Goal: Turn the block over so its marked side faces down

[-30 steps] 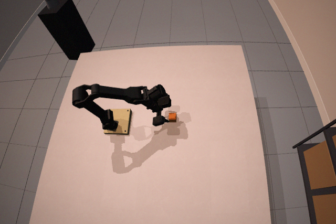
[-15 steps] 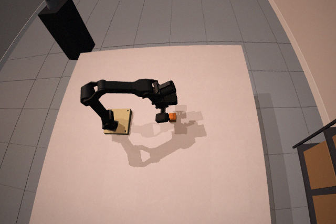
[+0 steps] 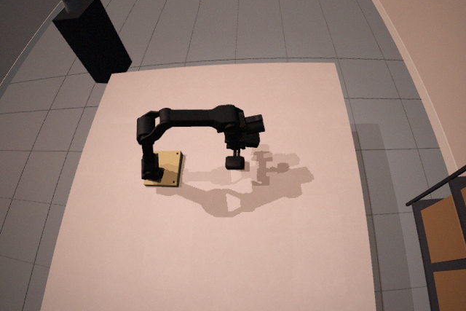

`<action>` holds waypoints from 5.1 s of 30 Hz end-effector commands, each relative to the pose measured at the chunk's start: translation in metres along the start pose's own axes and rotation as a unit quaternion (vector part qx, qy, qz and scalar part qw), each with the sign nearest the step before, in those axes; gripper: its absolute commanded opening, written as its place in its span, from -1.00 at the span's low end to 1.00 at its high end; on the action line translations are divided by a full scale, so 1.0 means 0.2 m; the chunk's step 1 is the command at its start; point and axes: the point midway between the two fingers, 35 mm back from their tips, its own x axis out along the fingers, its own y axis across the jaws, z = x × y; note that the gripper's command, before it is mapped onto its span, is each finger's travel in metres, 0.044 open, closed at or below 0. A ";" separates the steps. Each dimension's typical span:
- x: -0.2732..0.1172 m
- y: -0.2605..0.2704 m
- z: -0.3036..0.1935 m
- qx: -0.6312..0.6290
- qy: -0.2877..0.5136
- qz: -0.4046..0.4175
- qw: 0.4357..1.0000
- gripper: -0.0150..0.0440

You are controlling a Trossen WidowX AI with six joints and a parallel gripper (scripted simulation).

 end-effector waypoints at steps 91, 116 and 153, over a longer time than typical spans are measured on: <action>0.26 0.01 0.00 -0.007 -0.101 0.001 0.995 -0.49; 0.27 0.00 -0.03 -0.001 -0.249 0.003 0.968 -0.49; 0.42 0.00 -0.04 0.000 -0.488 0.002 0.873 -0.49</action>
